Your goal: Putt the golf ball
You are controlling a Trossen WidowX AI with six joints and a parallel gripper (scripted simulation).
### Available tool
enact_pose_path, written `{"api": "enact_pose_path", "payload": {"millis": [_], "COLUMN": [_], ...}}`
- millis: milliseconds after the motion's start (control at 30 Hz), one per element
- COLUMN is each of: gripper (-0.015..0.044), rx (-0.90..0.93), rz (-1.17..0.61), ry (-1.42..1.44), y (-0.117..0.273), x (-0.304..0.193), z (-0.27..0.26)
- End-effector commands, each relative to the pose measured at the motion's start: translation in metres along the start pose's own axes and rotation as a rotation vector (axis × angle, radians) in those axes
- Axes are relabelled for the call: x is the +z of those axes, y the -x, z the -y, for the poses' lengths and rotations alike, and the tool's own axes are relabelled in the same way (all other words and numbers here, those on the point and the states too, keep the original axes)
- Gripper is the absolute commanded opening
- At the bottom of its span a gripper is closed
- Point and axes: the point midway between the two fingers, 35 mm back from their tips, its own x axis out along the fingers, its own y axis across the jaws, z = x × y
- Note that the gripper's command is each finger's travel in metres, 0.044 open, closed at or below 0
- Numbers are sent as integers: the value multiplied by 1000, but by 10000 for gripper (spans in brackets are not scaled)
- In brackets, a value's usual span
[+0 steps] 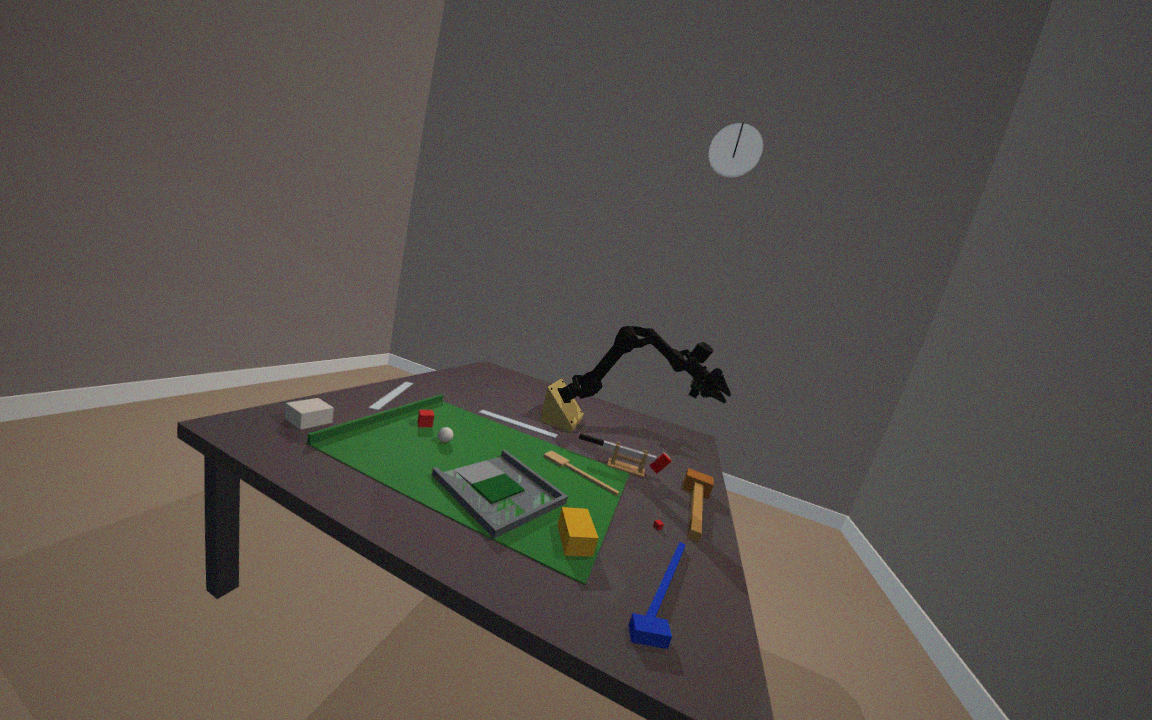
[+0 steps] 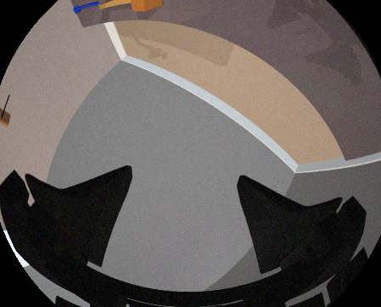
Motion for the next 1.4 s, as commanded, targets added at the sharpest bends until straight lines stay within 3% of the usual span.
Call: {"api": "enact_pose_path", "payload": {"millis": [0,133,400,700,1067,1367], "gripper": [426,440,440,440,440,440], "rx": [0,-4,-134,-366,-807,-1185], "rz": [0,8,116,196,182,-43], "ry": [11,281,1265,1830,2332,2541], "y": [-1,-18,-78,-100,-93,-49], "x": [1,16,102,177,274,342], "z": [0,1,-18,-52,-116,-173]}}
